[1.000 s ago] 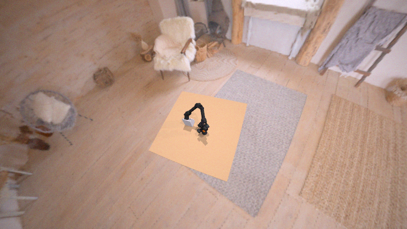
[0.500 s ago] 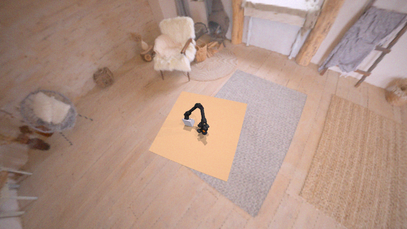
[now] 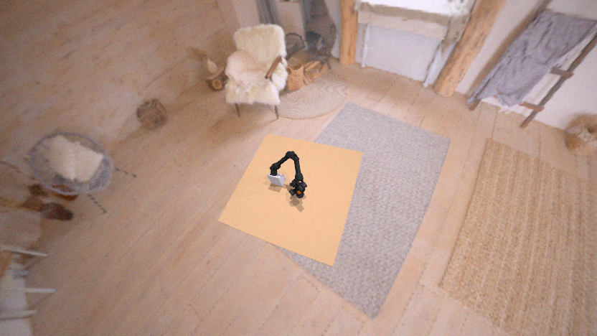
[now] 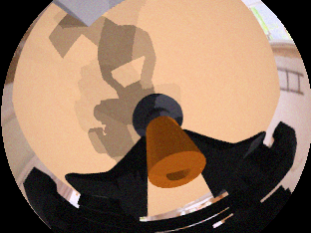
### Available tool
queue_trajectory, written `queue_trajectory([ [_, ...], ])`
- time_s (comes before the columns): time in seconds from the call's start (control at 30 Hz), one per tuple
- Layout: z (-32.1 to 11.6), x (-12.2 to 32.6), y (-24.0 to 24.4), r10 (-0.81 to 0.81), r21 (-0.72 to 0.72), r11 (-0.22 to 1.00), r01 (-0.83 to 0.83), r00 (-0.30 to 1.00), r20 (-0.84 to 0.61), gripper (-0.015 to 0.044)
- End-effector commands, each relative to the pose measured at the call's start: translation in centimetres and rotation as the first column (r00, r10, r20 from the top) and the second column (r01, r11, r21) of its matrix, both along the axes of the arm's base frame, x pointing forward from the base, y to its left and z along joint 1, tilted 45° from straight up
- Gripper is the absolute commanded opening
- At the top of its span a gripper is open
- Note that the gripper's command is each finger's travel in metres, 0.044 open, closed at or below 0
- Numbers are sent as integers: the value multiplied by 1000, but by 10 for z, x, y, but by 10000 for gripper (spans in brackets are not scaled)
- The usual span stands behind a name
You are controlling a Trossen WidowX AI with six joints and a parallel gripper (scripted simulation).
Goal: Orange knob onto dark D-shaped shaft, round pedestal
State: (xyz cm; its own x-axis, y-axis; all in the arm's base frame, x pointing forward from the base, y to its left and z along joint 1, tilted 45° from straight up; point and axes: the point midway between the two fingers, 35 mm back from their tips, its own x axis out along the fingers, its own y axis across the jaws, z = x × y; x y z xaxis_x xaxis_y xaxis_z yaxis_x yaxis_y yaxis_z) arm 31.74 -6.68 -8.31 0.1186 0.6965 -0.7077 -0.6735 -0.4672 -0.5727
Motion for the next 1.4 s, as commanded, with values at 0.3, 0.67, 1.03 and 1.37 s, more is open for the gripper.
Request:
queue_trajectory([
  [0.3,0,0,1,23,-3,1000,-23,999,26,0],
  [0.67,-1,2,1,49,-9,999,-49,997,51,0],
  [1.03,-7,2,7,4,1,1000,-4,1000,7,0],
  [1.37,-12,2,12,-18,4,1000,18,1000,-14,0],
])
